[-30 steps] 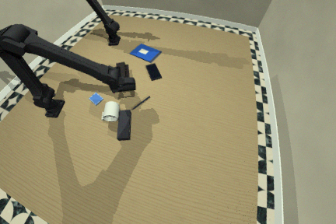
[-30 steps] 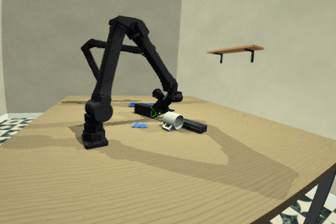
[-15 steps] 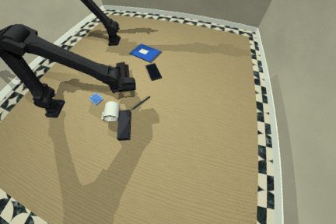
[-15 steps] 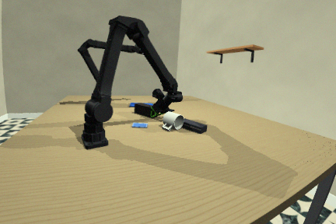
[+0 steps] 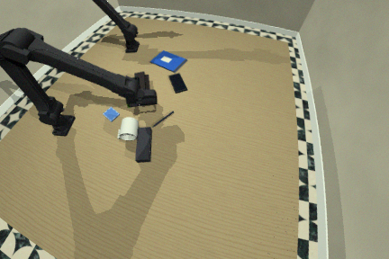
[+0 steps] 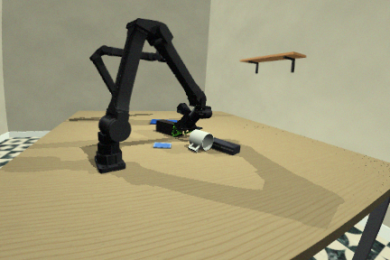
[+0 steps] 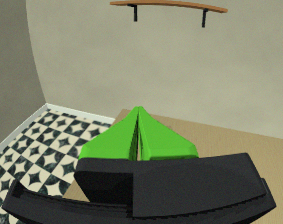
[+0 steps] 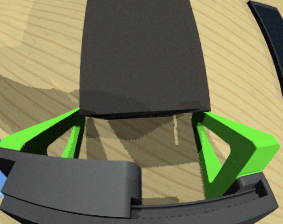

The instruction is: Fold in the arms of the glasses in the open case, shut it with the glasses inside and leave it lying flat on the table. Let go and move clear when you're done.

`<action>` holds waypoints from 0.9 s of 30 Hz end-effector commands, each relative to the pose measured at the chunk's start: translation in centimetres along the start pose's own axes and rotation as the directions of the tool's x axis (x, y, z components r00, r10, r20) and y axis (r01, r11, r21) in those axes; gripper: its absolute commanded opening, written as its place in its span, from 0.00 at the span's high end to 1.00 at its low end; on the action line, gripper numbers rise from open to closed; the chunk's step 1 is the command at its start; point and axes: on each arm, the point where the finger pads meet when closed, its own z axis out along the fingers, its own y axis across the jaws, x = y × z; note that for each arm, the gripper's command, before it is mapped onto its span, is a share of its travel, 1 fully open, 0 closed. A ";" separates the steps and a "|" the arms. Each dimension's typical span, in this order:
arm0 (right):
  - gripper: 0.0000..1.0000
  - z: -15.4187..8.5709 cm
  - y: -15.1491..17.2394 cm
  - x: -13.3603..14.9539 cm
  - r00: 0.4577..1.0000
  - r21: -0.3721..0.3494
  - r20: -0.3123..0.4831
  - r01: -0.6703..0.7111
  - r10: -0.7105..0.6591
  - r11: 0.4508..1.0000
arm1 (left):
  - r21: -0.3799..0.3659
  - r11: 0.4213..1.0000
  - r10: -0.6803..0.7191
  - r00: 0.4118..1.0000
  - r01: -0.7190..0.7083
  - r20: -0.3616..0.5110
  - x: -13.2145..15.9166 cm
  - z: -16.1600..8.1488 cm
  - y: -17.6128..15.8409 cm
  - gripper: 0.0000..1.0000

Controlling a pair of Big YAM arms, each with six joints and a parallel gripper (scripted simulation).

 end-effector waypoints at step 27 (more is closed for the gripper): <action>0.00 -8.2 -2.0 -1.0 0.999 0.060 -0.011 0.045 -0.044 0.997 | 0.005 1.000 0.010 0.999 -0.010 0.033 -2.3 0.3 -0.5 1.00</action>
